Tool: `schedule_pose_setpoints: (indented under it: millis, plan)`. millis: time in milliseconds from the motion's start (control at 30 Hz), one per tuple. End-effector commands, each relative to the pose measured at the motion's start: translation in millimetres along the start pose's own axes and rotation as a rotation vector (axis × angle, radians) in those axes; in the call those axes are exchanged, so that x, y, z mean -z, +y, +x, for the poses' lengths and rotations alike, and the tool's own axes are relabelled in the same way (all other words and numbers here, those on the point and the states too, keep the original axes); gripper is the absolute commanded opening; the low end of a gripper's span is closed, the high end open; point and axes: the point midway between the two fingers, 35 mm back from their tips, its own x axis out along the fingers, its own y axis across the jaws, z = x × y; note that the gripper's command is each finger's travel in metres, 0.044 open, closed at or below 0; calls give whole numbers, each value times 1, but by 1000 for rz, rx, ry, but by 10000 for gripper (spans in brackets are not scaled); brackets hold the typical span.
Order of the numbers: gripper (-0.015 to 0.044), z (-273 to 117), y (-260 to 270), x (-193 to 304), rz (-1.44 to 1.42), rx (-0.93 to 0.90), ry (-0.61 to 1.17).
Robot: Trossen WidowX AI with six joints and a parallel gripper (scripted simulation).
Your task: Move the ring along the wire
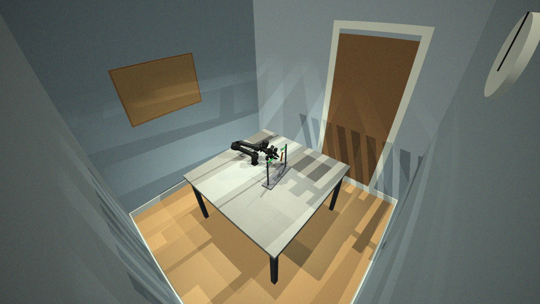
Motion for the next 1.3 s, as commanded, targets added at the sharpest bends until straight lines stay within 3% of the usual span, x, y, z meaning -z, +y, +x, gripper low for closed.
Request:
schedule_pose_setpoints:
  millis: [0, 567, 800, 933, 1267]
  plan:
    - [160, -2, -1, 0, 6, 3, -3]
    - [160, -2, -1, 0, 6, 3, -3]
    - [344, -43, -3, 0, 0, -1, -4]
    - [440, -48, -5, 0, -1, -1, -7]
    - [440, -48, -5, 0, -1, -1, -7]
